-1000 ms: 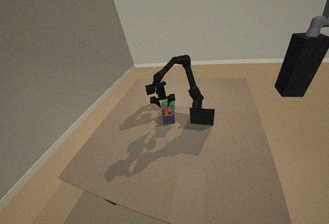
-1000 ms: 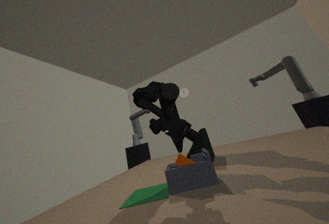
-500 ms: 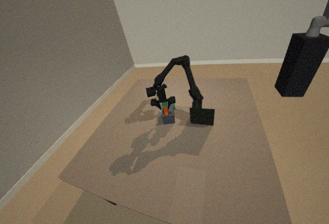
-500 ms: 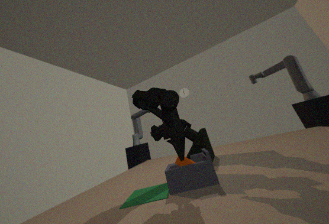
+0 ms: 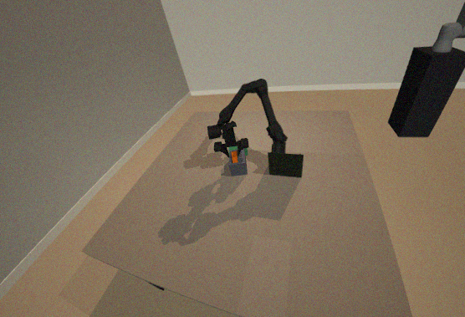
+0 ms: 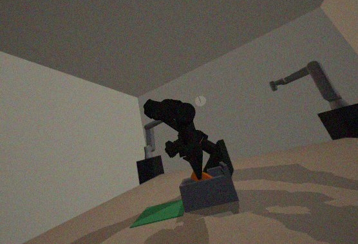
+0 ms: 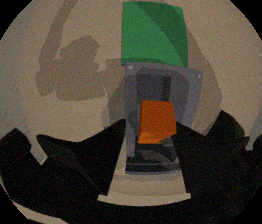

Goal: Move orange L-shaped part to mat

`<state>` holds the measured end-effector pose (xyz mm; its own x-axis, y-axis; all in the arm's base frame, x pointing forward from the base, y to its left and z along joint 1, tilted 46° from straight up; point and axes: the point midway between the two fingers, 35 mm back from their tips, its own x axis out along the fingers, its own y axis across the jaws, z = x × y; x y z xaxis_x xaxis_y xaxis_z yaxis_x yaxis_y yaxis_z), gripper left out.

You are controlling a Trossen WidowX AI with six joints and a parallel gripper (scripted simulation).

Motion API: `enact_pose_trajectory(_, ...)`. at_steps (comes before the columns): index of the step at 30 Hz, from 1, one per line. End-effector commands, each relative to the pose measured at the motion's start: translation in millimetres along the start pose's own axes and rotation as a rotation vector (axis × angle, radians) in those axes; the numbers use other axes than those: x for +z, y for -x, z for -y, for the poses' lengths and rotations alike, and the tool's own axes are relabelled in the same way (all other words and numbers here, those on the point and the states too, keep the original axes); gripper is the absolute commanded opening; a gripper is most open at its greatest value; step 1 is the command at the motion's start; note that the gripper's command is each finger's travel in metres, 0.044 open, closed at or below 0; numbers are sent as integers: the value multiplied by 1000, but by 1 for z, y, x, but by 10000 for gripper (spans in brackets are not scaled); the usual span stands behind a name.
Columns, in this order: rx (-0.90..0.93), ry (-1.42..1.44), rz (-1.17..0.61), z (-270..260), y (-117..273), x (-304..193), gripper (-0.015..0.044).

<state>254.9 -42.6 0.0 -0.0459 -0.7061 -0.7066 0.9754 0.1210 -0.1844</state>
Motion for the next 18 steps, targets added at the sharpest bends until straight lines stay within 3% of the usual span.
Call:
enact_pose_trajectory(1, 1, -1, 0, 0, 0, 0, 195)
enact_pose_trajectory(15, 1, -1, 0, 0, 0, 0, 101)
enact_pose_trajectory(18, 1, -1, 0, 0, 0, 0, 22)
